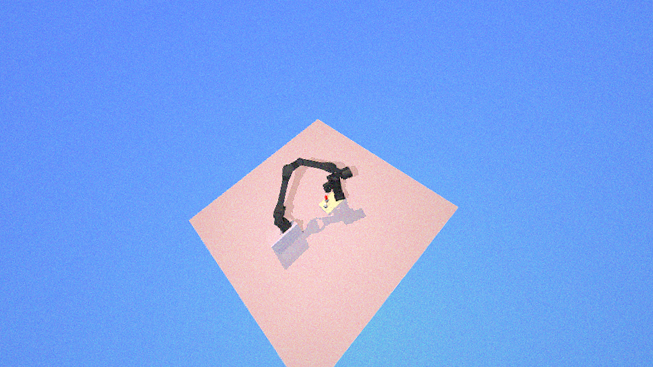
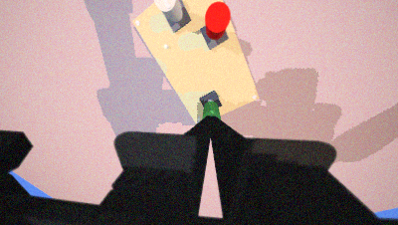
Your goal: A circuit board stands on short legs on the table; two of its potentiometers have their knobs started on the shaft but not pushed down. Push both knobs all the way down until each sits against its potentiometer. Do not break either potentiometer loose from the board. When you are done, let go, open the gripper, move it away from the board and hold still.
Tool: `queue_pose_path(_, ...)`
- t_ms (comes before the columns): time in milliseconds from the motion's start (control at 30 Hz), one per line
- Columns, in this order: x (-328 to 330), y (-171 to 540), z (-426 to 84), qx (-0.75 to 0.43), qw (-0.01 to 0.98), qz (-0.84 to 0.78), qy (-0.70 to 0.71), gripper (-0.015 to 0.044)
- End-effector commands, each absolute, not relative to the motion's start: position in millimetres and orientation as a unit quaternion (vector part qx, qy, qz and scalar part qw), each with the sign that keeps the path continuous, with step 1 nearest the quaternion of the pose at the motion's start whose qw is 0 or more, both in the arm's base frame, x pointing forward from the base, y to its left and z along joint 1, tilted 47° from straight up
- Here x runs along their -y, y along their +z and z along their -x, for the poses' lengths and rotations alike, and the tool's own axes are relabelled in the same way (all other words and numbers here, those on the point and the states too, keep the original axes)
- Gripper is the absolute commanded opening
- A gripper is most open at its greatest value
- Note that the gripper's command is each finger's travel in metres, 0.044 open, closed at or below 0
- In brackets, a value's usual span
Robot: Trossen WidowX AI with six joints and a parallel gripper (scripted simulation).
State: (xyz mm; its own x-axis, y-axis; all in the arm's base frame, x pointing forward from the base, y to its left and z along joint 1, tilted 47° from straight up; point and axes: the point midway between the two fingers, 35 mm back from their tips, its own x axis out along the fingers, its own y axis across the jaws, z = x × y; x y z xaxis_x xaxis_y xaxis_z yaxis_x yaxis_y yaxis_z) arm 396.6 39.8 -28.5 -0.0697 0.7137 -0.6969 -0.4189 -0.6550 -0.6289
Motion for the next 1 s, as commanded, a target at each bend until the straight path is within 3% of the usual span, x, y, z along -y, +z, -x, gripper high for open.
queue_pose_path(0, -40.3, -27.9, -396.2, 0.134, 0.395, 0.555, 0.72, 0.0)
queue_pose_path(967, -46.9, -34.2, -395.5, 0.134, 0.395, 0.555, 0.72, 0.0)
